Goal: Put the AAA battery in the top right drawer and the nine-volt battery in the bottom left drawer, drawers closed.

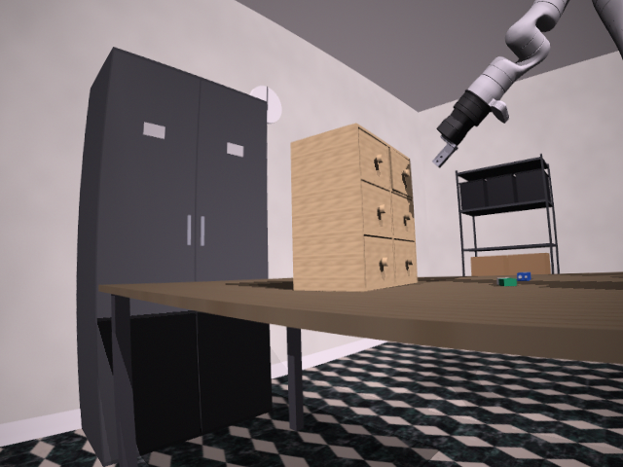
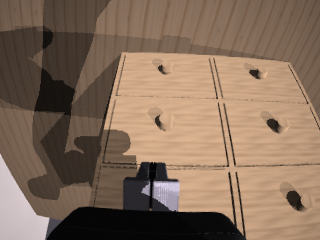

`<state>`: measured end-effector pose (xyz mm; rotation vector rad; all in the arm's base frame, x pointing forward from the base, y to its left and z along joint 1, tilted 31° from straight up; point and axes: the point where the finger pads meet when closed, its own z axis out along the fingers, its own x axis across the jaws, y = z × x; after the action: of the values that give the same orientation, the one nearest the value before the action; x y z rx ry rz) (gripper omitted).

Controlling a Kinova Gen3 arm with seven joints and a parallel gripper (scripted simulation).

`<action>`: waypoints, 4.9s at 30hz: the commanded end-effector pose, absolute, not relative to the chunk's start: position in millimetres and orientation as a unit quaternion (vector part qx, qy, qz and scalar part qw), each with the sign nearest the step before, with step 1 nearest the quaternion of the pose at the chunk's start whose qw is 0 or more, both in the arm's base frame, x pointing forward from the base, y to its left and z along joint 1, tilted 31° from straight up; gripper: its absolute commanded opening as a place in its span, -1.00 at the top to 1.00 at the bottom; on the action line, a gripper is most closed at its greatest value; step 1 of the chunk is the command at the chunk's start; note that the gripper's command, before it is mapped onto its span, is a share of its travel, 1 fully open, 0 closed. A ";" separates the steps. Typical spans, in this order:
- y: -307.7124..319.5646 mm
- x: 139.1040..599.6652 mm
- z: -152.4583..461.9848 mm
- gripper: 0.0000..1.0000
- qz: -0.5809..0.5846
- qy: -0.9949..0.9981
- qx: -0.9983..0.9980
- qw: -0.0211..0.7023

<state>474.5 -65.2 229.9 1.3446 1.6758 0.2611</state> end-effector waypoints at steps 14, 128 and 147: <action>-41.4 462.1 250.5 1.00 0.114 0.689 0.541 0.468; -12.2 427.6 296.0 1.00 0.072 0.695 0.568 0.434; -4.7 417.1 308.1 1.00 0.028 0.698 0.595 0.398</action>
<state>414.4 -4.2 303.3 1.5065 1.7737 0.0837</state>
